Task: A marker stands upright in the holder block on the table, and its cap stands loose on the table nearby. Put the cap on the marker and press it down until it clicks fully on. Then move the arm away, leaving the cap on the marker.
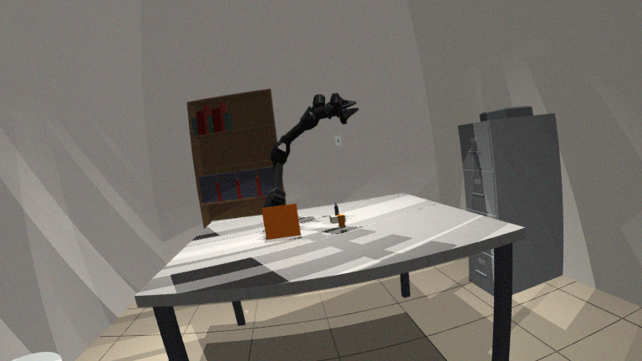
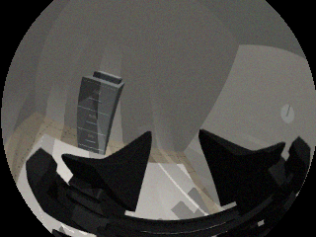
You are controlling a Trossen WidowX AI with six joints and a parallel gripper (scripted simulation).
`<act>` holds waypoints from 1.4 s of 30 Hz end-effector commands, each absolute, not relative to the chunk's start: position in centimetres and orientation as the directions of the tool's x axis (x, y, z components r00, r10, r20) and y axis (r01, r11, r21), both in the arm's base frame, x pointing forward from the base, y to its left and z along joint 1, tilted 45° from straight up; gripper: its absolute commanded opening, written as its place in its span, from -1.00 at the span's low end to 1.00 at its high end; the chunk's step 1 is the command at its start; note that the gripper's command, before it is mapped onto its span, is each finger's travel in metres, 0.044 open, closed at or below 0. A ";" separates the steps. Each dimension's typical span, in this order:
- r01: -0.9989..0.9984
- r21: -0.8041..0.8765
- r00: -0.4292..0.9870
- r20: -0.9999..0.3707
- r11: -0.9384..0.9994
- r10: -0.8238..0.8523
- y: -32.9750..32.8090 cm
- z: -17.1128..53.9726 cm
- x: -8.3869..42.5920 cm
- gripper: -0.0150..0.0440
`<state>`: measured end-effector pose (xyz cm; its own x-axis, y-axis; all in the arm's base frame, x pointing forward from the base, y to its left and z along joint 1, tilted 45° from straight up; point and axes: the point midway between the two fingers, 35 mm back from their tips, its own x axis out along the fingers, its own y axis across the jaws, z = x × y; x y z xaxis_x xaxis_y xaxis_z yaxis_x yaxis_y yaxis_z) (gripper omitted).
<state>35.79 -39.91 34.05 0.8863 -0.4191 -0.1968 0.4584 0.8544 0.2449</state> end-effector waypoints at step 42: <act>0.978 0.205 0.127 -0.709 0.030 0.694 -10.7 1.8 28.7 0.38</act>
<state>28.61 -12.54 3.26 0.1364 0.6818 -0.7187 0.9760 0.0318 0.2153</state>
